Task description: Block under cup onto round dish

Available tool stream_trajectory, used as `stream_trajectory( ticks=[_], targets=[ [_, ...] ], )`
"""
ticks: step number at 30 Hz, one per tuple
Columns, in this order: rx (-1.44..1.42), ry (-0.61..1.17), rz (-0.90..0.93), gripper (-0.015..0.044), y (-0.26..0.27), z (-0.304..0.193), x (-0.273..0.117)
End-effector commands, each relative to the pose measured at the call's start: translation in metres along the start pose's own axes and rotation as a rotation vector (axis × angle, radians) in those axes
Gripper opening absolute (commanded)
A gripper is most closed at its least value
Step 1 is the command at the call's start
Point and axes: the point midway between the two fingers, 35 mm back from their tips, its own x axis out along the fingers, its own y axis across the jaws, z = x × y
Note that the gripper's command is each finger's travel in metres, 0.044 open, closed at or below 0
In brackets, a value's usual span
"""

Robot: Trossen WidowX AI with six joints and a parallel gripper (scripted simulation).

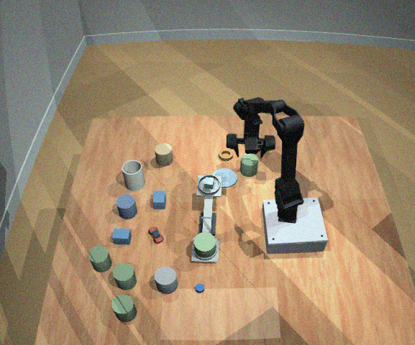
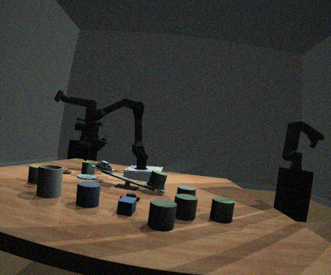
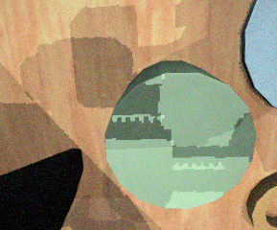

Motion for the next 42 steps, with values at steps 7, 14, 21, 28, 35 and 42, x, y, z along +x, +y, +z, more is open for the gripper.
stream_trajectory(
  ticks=[7, 14, 21, 28, 35, 42],
  targets=[
    [0.071, 0.041, -0.011, 0.0260, 0.000, -0.009, -0.010],
    [0.093, 0.029, -0.021, 0.0260, -0.046, 0.016, -0.021],
    [0.099, -0.007, -0.020, 0.0260, -0.116, 0.087, -0.042],
    [0.103, -0.024, -0.011, 0.0260, -0.151, 0.156, -0.062],
    [0.103, -0.024, -0.011, 0.0260, -0.151, 0.156, -0.060],
    [0.103, -0.024, -0.011, 0.0260, -0.151, 0.156, -0.046]
  ],
)
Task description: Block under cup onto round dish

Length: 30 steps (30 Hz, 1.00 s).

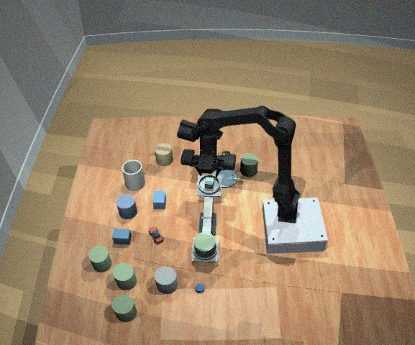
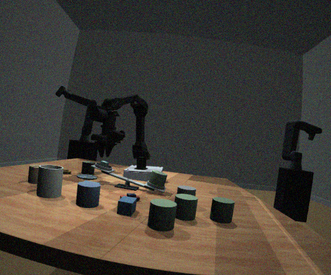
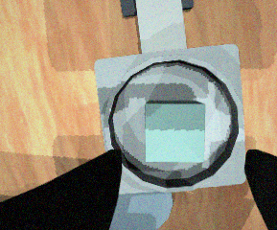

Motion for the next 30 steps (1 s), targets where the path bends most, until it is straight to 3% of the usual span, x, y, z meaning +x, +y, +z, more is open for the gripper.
stream_trajectory(
  ticks=[1, 25, 30],
  targets=[
    [0.003, 0.001, 0.007, 0.0260, 0.002, 0.001, 0.006],
    [0.003, 0.002, 0.007, 0.0260, 0.002, 0.001, 0.042],
    [0.003, 0.002, 0.007, 0.0148, 0.002, 0.001, 0.042]
  ],
)
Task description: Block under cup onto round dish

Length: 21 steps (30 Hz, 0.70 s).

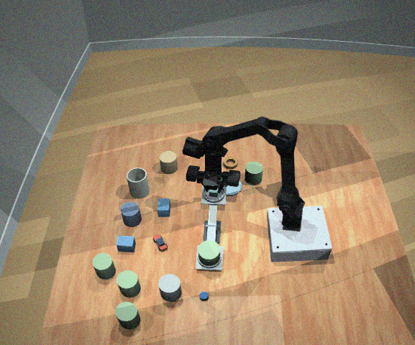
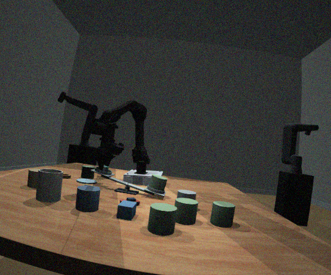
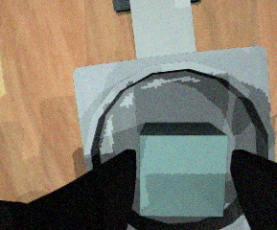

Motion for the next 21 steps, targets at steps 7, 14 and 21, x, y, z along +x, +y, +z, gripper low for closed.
stream_trajectory(
  ticks=[7, 14, 21],
  targets=[
    [-0.002, 0.001, 0.006, 0.0102, 0.002, 0.000, 0.003],
    [-0.002, 0.001, 0.006, 0.0000, -0.001, -0.001, -0.019],
    [-0.002, 0.001, 0.006, 0.0000, -0.003, -0.001, -0.054]
  ],
)
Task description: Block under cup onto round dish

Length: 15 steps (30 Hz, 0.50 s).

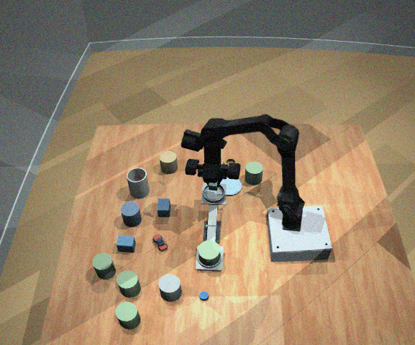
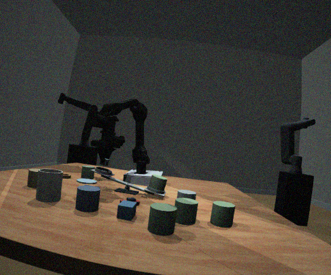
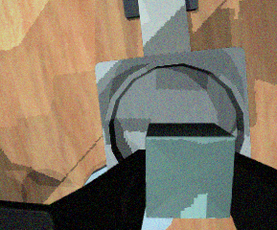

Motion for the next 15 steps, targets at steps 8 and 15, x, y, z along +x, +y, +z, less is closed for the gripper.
stream_trajectory(
  ticks=[8, 15],
  targets=[
    [0.004, 0.006, -0.012, 0.0000, 0.002, 0.000, -0.058],
    [0.004, 0.006, -0.012, 0.0000, 0.003, -0.009, -0.051]
  ],
)
